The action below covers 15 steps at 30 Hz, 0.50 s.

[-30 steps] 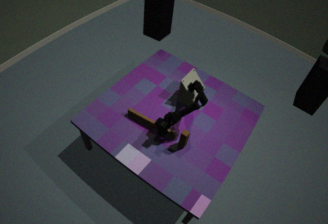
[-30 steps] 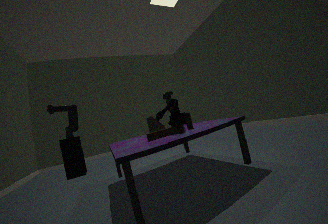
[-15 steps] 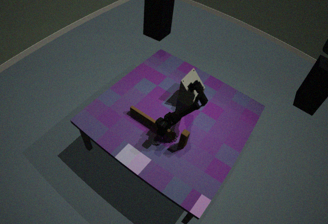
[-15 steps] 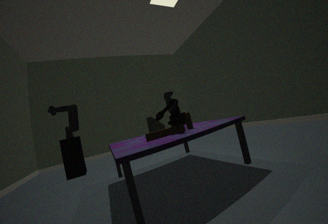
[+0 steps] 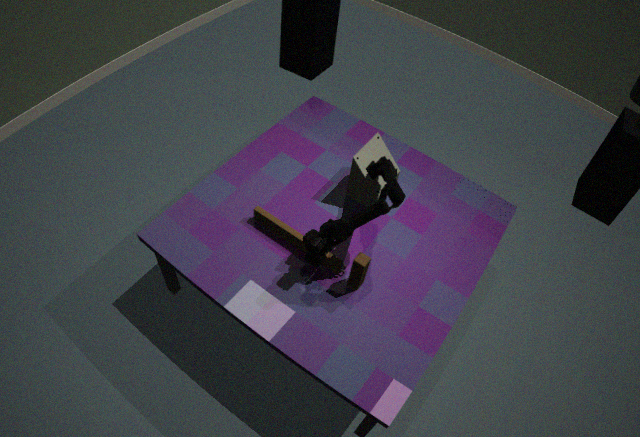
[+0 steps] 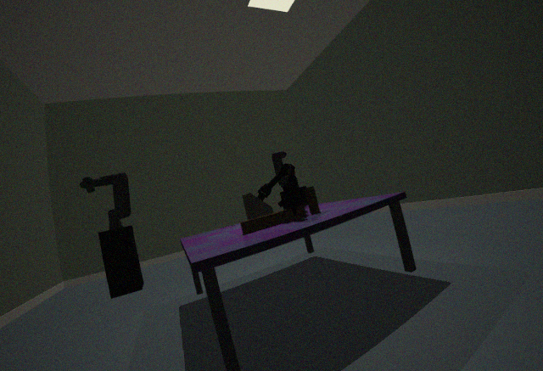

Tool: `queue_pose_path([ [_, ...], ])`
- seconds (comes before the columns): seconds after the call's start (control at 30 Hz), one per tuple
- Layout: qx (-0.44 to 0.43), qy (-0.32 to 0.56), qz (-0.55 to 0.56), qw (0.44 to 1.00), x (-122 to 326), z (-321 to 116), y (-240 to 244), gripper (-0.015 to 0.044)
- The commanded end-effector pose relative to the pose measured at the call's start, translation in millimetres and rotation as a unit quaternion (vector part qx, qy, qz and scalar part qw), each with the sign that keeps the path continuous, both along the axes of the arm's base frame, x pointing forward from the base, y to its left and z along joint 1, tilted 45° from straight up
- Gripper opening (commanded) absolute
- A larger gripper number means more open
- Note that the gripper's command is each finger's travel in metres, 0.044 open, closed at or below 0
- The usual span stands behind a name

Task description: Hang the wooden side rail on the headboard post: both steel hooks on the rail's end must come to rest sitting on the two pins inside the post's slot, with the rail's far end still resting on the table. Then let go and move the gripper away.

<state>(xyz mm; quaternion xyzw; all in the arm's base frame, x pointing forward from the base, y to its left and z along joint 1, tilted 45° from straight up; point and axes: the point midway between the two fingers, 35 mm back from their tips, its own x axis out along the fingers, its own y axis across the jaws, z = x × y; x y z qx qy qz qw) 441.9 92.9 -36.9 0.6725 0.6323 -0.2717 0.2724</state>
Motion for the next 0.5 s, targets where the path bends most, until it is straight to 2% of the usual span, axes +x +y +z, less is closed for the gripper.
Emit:
queue_pose_path([
  [0.0, 0.000, 0.000, 0.000, 1.000, -0.2, 0.1, -0.1, 0.0000],
  [0.47, 0.001, 0.006, -0.005, 1.000, -0.3, 1.6, -1.6, 0.0000],
])
